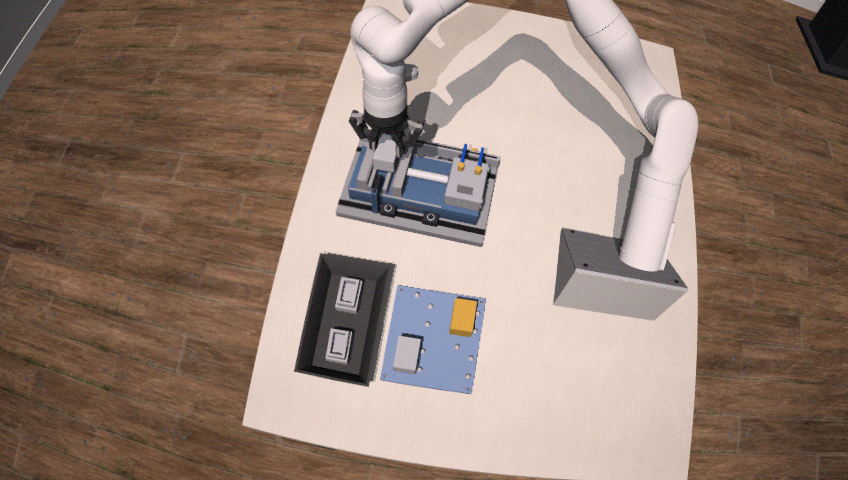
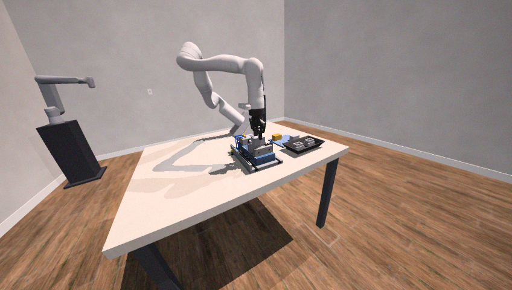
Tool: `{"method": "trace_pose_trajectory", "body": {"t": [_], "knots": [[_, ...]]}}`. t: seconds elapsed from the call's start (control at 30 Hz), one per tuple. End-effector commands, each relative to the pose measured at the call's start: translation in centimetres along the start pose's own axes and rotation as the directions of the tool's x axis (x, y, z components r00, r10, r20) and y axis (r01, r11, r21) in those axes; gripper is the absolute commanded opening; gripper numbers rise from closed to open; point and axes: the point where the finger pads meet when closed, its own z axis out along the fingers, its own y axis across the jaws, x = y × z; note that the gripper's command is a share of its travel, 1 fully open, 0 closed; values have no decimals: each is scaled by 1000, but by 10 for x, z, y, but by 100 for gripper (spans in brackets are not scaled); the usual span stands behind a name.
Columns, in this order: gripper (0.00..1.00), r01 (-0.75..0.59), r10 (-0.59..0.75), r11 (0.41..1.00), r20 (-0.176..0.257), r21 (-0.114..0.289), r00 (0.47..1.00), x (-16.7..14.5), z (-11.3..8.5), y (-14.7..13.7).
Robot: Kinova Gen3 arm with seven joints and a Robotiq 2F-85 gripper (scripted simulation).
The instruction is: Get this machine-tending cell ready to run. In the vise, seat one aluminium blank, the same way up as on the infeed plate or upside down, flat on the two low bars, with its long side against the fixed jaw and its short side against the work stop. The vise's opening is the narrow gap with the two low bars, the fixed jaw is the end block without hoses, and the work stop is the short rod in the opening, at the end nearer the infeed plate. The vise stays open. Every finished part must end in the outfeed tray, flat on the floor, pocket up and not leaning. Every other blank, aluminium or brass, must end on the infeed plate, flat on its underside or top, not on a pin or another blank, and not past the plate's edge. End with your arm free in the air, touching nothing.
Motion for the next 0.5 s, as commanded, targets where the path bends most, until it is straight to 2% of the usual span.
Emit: {"method": "trace_pose_trajectory", "body": {"t": [0.0,0.47], "knots": [[0,-9,9,1000,-1,7,1000,1,2,-3],[0,-12,12,1000,0,8,1000,1,3,-4]]}}
